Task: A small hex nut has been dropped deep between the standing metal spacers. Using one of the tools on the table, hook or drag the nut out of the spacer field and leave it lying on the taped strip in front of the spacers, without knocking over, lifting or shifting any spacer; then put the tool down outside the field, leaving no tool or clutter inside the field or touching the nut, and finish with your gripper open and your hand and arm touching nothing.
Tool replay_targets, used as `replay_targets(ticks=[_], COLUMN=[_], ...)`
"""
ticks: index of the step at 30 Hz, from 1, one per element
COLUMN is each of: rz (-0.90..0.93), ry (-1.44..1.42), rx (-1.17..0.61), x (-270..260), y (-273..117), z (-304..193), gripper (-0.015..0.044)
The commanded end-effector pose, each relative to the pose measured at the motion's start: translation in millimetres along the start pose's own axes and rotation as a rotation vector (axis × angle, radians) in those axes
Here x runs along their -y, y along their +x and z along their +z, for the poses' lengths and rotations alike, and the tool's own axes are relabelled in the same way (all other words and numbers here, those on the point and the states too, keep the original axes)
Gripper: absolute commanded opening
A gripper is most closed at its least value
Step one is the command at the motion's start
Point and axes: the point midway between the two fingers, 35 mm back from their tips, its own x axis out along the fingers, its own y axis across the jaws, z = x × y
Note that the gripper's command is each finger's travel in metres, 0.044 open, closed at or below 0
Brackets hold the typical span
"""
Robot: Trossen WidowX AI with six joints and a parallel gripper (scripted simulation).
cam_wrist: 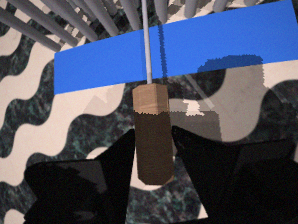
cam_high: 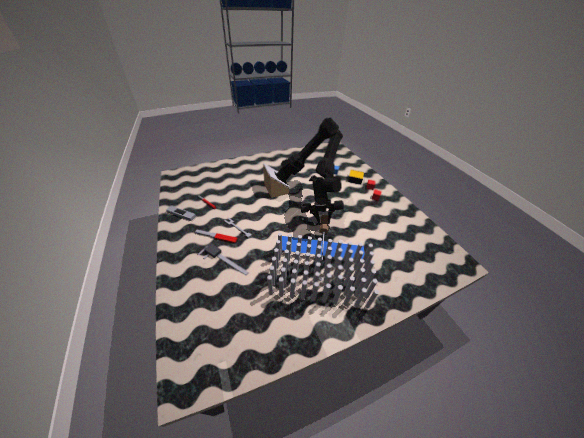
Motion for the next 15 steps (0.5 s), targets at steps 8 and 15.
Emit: replay_targets(ticks=[8, 15], rz=[0.008, 0.008], ry=[-0.011, -0.011], rx=[0.005, 0.006], x=[-3.3, -3.3], y=[2.1, 3.8], z=[8.7, 12.6], gripper=[0.0, 0.0])
